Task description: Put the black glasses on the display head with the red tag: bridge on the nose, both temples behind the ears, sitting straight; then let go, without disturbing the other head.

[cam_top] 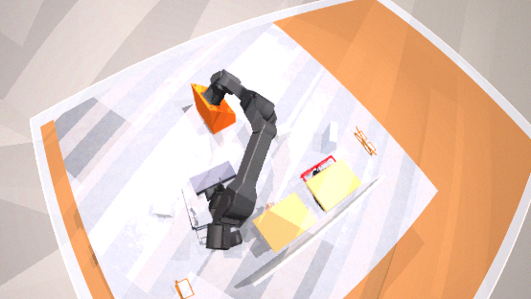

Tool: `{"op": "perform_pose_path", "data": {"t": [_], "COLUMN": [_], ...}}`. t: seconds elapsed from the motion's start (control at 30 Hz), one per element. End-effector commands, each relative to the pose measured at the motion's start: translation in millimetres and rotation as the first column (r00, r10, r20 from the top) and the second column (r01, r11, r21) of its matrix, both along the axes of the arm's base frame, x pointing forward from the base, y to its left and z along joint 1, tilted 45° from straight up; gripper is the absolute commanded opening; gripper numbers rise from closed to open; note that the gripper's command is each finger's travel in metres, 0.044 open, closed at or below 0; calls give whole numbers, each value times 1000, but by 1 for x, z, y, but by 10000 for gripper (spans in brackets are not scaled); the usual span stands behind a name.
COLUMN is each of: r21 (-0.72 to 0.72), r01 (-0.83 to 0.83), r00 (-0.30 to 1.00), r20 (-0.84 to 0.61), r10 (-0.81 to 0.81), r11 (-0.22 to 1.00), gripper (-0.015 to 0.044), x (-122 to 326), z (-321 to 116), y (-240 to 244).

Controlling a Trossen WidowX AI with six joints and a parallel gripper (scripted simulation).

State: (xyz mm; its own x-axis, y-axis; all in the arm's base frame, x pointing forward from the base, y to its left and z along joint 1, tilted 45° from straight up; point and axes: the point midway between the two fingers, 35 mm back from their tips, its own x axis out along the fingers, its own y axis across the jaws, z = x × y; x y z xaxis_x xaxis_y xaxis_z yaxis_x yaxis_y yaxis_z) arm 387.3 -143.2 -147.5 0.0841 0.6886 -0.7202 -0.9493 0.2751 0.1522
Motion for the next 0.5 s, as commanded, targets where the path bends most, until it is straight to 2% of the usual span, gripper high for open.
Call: {"op": "perform_pose_path", "data": {"t": [0.0,0.23,0.47], "r21": [5,4,2], "r01": [0,0,0], "r00": [1000,1000,1000], "r20": [-1,-1,-1], "r10": [0,0,0], "r11": [1000,1000,1000], "gripper": [0,0,0], "x": [-1,-3,-6], "z": [-3,-2,22], "y": [-2,-8,-34]}}
